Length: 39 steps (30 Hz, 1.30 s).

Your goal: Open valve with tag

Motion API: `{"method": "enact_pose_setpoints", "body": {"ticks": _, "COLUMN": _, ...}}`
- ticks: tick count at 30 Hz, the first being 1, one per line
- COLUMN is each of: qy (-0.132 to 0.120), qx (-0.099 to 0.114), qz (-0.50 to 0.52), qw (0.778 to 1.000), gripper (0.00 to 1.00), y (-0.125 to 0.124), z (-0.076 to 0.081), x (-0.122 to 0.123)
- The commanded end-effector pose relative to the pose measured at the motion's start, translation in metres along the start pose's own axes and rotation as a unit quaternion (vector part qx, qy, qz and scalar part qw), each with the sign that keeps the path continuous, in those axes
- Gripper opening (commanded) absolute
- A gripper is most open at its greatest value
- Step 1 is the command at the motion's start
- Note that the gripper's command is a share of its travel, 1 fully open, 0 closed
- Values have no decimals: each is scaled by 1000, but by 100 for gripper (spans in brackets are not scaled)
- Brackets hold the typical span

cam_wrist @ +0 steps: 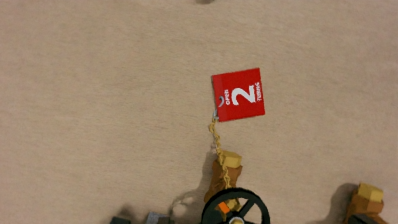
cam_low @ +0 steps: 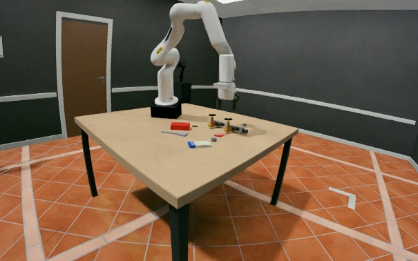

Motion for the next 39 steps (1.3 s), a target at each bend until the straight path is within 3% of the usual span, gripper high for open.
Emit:
{"method": "enact_pose_setpoints", "body": {"ticks": 1, "qy": 29, "qx": -24, "qz": -134, "qw": 990, "gripper": 100, "y": 2, "z": -8, "x": 13}}
{"method": "enact_pose_setpoints", "body": {"ticks": 6, "qy": 27, "qx": -29, "qz": -201, "qw": 979, "gripper": 100, "y": 3, "z": -12, "x": 17}}
{"method": "enact_pose_setpoints", "body": {"ticks": 7, "qy": 32, "qx": -35, "qz": -262, "qw": 964, "gripper": 100, "y": 3, "z": -12, "x": 19}}
{"method": "enact_pose_setpoints", "body": {"ticks": 16, "qy": 49, "qx": -58, "qz": -410, "qw": 909, "gripper": 100, "y": 3, "z": -17, "x": 28}}
{"method": "enact_pose_setpoints", "body": {"ticks": 39, "qy": 48, "qx": -58, "qz": -417, "qw": 906, "gripper": 100, "y": 3, "z": -18, "x": 28}}
Point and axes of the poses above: the point where the finger pads meet when closed, its own z axis back along the fingers, its own y axis across the jaws, x = y × z, the point moved 3 cm from there along z, back along the fingers, and after that the axes turned 10 degrees about -z, right-handed, at the moved point
